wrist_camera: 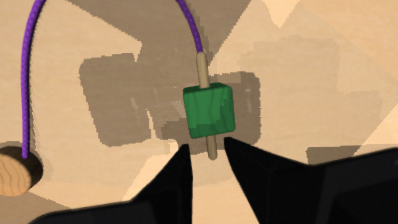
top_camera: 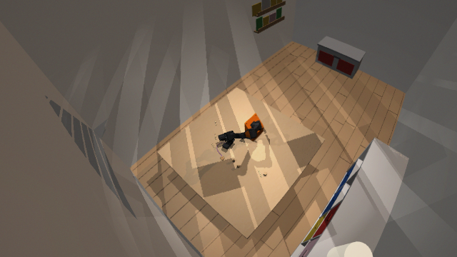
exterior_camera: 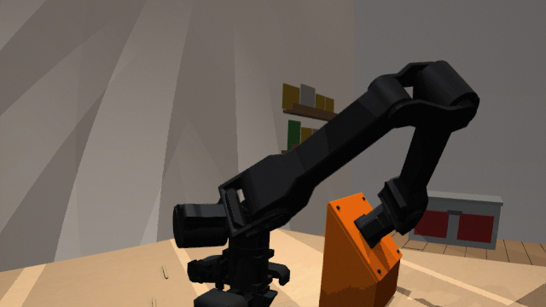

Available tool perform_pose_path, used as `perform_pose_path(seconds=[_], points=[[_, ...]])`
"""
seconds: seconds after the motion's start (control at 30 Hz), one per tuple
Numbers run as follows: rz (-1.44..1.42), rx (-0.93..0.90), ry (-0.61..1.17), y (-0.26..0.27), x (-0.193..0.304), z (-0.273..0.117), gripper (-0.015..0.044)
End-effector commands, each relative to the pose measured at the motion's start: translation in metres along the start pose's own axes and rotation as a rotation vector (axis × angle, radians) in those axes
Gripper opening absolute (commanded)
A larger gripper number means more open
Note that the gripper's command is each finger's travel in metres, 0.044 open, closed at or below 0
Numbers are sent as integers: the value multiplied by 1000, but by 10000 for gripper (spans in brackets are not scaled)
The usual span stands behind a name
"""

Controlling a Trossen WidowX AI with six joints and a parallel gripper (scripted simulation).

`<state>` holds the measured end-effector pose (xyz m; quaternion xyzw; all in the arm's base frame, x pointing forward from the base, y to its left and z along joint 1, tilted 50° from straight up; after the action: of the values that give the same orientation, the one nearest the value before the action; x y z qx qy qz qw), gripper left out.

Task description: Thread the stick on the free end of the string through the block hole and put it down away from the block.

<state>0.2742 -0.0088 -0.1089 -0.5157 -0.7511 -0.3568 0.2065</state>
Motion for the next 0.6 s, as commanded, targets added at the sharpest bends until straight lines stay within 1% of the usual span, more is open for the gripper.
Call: perform_pose_path(seconds=[0.0,0.2,0.43,0.57], points=[[11,2,9,-3,3,7,122],[10,1,11,-4,4,16,122],[10,1,12,-4,4,16,122],[3,2,7,-3,3,15,17]])
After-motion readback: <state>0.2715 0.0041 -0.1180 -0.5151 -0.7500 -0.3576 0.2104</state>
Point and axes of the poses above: the point midway between the two fingers, 35 mm back from their tips, its own z axis out along the fingers, its own y axis across the jaws, x = y × z, the point moved 2 cm from there along -z, back along the fingers, and after that the axes turned 14 degrees about -z, right-handed, at the moved point
